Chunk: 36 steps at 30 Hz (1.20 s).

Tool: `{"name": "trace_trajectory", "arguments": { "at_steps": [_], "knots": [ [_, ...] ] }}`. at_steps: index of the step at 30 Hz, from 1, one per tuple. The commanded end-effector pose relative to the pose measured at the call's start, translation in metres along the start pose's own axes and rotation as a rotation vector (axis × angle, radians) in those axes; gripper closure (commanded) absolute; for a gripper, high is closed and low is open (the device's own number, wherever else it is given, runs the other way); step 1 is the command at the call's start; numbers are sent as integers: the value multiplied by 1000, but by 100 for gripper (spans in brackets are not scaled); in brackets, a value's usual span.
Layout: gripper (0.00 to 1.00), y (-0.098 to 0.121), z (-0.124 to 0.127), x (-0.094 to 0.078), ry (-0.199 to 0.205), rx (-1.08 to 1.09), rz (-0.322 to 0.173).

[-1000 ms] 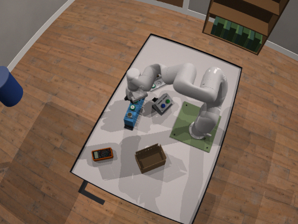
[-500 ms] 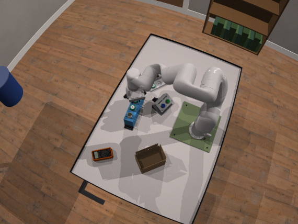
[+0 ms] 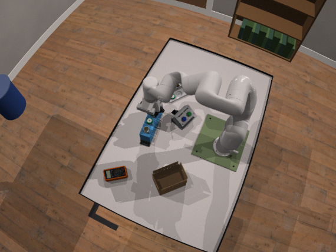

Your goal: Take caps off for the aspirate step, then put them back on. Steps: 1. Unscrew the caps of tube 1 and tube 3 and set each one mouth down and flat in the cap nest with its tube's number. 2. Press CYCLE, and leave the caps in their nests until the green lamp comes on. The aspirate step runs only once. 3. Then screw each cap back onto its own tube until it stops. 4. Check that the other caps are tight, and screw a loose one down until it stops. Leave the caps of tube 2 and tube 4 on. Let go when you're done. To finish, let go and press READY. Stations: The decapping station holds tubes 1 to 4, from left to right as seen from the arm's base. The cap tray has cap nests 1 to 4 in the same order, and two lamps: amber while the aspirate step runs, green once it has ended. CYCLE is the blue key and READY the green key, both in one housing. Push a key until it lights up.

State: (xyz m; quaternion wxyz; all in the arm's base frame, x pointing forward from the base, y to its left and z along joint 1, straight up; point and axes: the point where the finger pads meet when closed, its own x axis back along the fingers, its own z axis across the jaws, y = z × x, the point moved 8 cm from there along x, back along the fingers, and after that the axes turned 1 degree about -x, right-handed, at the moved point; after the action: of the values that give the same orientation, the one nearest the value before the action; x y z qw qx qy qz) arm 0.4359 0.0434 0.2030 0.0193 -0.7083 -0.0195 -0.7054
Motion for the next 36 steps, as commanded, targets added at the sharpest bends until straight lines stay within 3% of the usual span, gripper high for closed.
{"name": "trace_trajectory", "arguments": {
  "at_steps": [1, 10, 19, 20, 34, 36],
  "knots": [
    [54, 0, 1, 2, 4, -279, 2],
    [54, 0, 1, 2, 4, -666, 3],
    [54, 0, 1, 2, 4, -707, 3],
    [100, 0, 1, 2, 4, -707, 3],
    [100, 0, 1, 2, 4, -707, 3],
    [100, 0, 1, 2, 4, -607, 3]
  ]
}}
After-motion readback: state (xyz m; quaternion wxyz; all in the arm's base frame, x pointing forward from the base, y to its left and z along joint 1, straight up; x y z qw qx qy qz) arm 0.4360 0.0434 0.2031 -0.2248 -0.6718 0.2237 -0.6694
